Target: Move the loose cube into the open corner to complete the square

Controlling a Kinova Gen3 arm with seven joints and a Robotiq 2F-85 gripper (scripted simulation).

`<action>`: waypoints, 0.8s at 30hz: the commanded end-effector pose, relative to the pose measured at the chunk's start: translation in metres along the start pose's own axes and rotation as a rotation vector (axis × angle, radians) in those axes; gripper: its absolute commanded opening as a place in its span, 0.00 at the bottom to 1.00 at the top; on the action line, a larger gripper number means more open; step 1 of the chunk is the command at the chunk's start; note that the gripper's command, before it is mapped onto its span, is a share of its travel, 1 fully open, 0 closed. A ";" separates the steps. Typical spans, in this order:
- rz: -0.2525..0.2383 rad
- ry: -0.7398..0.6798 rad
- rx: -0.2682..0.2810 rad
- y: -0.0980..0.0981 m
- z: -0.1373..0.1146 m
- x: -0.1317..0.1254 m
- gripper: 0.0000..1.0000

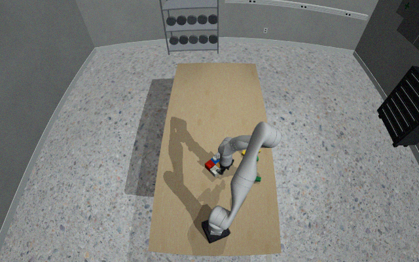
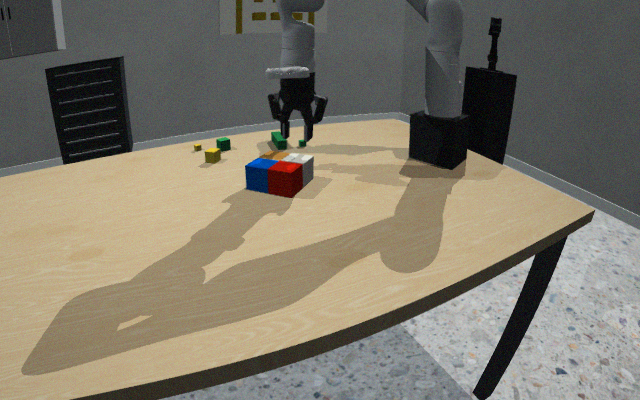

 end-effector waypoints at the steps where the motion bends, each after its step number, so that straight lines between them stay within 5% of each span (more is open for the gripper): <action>1: -0.008 0.005 -0.006 -0.013 0.000 -0.004 0.56; 24: -0.008 0.005 -0.006 -0.052 0.000 -0.004 0.56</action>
Point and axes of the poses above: the point where the finger pads meet when closed, its own y axis back along the fingers, its own x axis across the jaws, z = x × y, the point moved 10 cm from there along y, back along the fingers, and after that the axes turned 14 degrees about -y, right-handed, at the moved point
